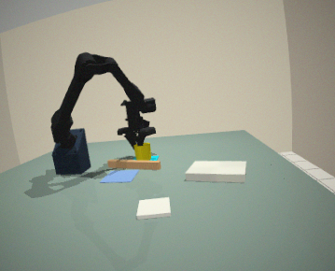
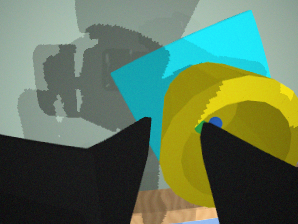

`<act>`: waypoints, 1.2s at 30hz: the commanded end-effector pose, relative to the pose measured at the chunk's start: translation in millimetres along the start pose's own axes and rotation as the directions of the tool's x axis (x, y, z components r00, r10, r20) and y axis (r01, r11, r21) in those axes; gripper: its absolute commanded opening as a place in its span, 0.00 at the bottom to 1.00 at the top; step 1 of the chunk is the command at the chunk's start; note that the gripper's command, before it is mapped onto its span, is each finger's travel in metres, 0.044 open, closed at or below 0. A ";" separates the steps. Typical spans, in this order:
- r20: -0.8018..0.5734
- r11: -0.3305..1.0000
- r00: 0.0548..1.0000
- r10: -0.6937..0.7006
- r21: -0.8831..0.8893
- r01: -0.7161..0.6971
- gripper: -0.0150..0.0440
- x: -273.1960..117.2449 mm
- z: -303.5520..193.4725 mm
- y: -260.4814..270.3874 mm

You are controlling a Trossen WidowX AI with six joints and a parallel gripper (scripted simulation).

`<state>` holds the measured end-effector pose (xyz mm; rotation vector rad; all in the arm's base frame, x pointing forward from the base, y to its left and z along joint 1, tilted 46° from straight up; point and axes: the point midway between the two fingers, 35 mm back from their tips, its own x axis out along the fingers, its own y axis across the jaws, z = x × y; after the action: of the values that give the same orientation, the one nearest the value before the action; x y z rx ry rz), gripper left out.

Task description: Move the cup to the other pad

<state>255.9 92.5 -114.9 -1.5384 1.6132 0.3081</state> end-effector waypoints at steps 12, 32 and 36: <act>0.001 1.000 1.000 0.002 0.002 -0.002 0.50 -24.1 1.5 -0.3; -0.012 1.000 1.000 -0.002 -0.016 0.001 0.59 -44.2 -2.2 5.3; -0.012 1.000 1.000 -0.002 -0.016 0.001 0.77 -44.2 -2.2 5.3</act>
<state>244.3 123.3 -83.6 -1.5545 1.6210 0.3115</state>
